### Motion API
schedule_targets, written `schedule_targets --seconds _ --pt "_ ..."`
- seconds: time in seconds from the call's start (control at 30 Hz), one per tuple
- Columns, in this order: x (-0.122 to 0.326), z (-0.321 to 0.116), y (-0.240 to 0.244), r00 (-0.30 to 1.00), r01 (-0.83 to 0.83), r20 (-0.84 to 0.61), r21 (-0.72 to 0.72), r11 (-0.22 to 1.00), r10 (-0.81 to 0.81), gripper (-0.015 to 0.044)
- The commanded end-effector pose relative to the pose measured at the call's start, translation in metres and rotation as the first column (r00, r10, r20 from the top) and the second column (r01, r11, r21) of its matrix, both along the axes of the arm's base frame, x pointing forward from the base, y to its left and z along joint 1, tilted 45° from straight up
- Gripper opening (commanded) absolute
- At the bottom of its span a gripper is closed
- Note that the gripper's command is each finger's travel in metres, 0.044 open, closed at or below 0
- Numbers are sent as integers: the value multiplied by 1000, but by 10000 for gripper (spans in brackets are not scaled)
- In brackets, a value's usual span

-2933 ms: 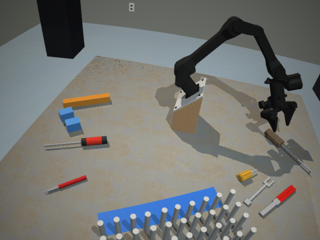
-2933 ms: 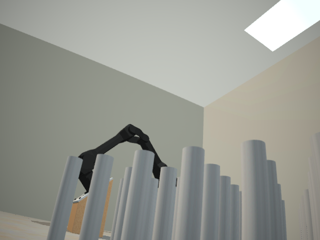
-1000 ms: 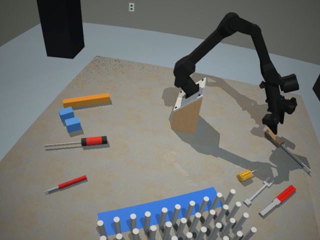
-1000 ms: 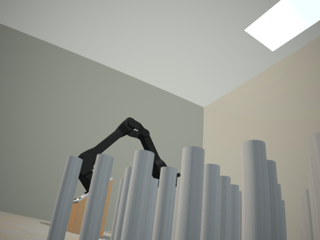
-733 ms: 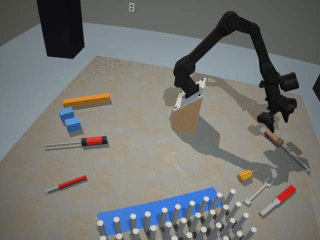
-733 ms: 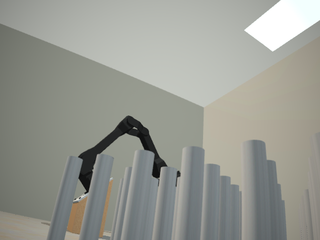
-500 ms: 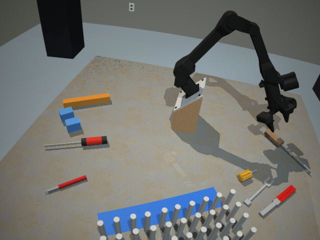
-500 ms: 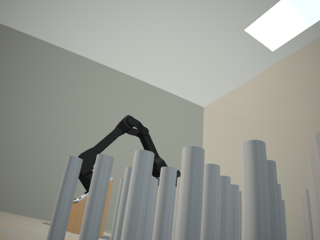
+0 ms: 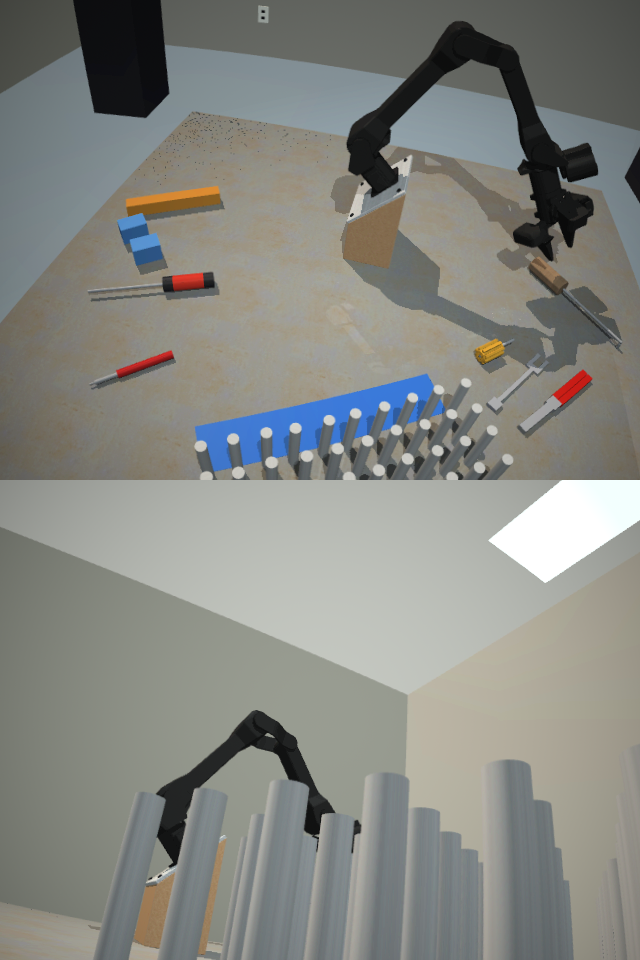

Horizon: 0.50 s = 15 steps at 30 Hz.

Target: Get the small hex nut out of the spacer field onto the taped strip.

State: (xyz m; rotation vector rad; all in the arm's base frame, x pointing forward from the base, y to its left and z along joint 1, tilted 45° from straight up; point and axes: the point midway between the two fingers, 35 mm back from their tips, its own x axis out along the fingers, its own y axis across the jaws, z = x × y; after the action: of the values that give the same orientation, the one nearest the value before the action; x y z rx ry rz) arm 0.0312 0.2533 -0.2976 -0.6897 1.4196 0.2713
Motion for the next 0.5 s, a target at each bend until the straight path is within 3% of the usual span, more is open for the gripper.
schedule_targets --seconds 0.0,0.47 --pt "-1 -2 -1 1000 7 -2 4 1000 -7 280" --pt "-3 -18 -14 1000 6 -2 6 1000 -6 280"
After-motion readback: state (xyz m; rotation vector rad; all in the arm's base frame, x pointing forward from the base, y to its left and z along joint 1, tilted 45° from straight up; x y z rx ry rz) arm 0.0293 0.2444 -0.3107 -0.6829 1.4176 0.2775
